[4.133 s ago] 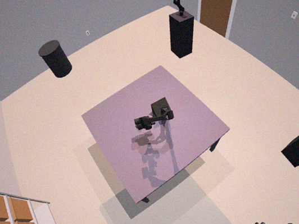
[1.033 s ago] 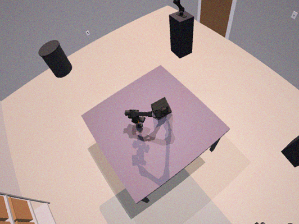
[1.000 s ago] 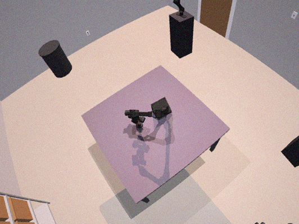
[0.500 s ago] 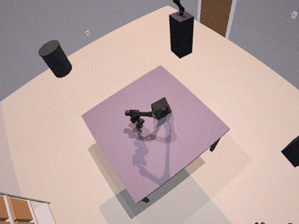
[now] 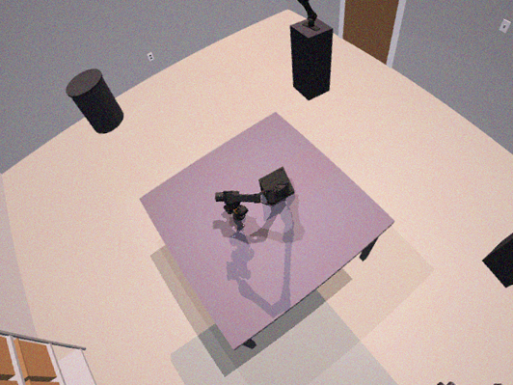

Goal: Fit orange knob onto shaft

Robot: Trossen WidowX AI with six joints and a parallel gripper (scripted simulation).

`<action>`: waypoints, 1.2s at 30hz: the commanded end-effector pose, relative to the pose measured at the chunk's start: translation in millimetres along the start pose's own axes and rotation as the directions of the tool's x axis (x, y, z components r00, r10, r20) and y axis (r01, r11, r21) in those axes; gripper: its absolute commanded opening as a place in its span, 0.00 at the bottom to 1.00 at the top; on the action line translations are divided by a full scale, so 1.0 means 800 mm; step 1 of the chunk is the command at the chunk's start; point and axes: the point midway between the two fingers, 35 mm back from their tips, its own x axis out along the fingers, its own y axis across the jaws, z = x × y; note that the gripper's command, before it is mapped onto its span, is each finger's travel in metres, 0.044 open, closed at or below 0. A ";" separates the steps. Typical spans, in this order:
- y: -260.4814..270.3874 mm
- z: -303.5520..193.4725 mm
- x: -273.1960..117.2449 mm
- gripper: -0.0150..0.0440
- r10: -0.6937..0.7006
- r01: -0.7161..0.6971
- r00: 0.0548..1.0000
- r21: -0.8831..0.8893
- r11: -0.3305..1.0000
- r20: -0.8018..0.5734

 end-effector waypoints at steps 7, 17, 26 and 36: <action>-0.002 0.002 0.002 0.25 -0.001 0.001 1.000 0.000 1.000 0.009; -0.001 0.001 0.004 0.25 -0.001 0.001 1.000 0.000 1.000 0.009; 0.000 0.001 0.005 0.25 -0.001 0.001 1.000 -0.003 1.000 0.009; 0.000 0.001 0.016 0.25 -0.001 0.001 1.000 -0.003 1.000 0.009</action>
